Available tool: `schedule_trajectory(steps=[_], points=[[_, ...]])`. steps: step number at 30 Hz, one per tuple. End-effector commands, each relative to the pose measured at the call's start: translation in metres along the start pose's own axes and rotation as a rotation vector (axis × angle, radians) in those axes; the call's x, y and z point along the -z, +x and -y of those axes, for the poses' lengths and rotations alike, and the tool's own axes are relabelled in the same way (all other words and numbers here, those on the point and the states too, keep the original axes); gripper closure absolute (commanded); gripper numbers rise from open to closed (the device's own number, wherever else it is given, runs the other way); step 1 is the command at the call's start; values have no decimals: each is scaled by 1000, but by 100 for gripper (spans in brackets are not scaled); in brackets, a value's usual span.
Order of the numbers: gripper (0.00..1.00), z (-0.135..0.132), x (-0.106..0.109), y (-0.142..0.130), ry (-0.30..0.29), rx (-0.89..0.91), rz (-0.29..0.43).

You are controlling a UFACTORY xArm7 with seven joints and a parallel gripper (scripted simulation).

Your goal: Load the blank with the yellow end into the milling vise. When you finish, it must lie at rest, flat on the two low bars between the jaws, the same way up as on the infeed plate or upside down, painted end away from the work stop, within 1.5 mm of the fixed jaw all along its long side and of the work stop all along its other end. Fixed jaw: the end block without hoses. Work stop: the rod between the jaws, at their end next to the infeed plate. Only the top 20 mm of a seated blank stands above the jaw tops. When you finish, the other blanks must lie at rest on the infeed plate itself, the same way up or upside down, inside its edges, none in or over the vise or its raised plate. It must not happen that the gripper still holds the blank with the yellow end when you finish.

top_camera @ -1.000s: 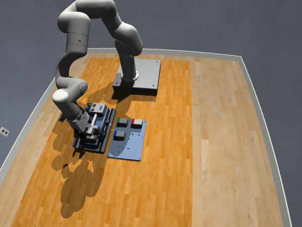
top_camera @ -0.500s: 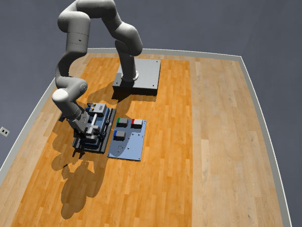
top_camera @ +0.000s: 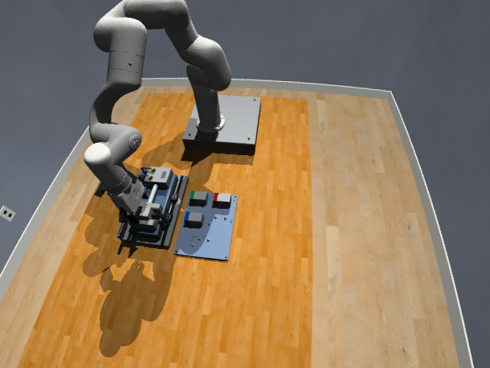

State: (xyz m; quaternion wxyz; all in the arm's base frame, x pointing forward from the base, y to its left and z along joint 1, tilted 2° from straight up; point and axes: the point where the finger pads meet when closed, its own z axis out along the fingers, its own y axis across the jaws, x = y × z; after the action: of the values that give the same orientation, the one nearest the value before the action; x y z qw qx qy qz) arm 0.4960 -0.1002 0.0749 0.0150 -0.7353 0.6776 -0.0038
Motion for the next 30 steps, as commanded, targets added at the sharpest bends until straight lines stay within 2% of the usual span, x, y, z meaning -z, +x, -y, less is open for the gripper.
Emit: schedule_trajectory(steps=[1, 30], points=[[0, 2, 3, 1, 5, 0, -2], [0, 2, 8, 1, 5, 0, -2]])
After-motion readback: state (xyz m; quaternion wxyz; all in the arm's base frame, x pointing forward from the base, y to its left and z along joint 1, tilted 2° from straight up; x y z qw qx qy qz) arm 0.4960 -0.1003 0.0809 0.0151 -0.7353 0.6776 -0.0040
